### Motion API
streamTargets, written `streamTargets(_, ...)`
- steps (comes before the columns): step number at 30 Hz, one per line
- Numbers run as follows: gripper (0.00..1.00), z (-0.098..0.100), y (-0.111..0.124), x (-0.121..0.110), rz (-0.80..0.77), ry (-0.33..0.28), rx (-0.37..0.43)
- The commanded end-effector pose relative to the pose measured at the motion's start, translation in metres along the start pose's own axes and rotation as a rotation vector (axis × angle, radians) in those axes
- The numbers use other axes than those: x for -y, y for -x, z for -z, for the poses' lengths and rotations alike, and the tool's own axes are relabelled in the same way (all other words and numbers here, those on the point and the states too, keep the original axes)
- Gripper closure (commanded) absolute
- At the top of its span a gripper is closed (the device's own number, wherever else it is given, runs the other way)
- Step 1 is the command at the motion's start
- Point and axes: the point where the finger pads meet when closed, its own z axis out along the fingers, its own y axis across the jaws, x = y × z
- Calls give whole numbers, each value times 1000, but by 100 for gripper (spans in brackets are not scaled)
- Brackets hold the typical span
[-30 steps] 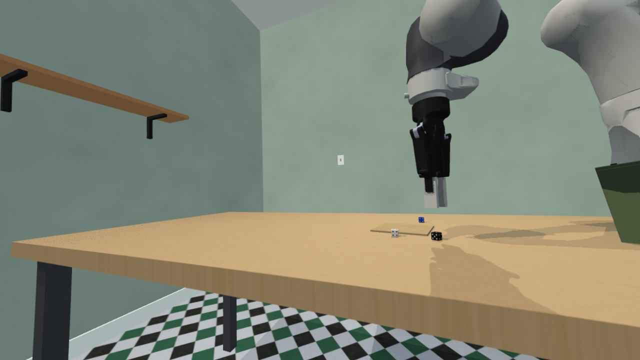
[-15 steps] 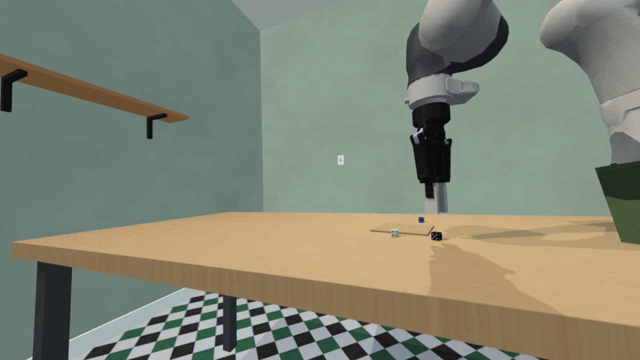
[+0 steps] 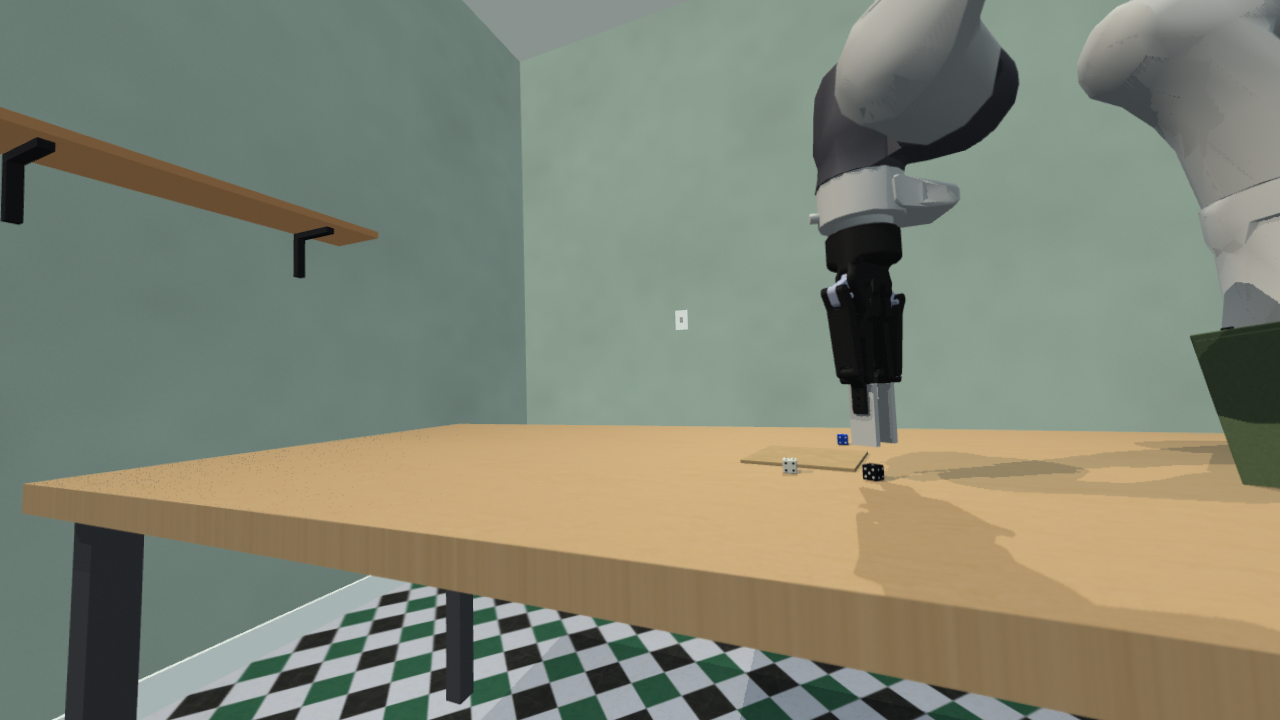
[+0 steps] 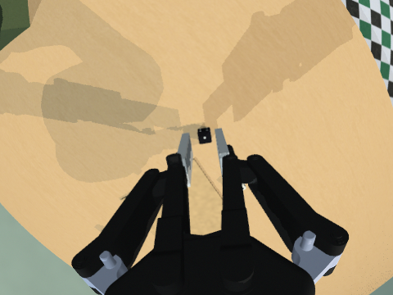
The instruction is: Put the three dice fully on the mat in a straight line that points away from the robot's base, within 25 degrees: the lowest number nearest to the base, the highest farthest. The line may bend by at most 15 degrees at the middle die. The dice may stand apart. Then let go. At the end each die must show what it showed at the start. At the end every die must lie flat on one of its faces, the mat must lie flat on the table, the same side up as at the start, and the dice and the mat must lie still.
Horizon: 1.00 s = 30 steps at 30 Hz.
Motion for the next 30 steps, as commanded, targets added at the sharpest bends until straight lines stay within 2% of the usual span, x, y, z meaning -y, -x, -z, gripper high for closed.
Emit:
streamTargets(1,81,-5,3,-1,10,4,7)
streamTargets(13,81,-14,3,-1,10,4,7)
streamTargets(30,81,-15,3,-1,10,4,7)
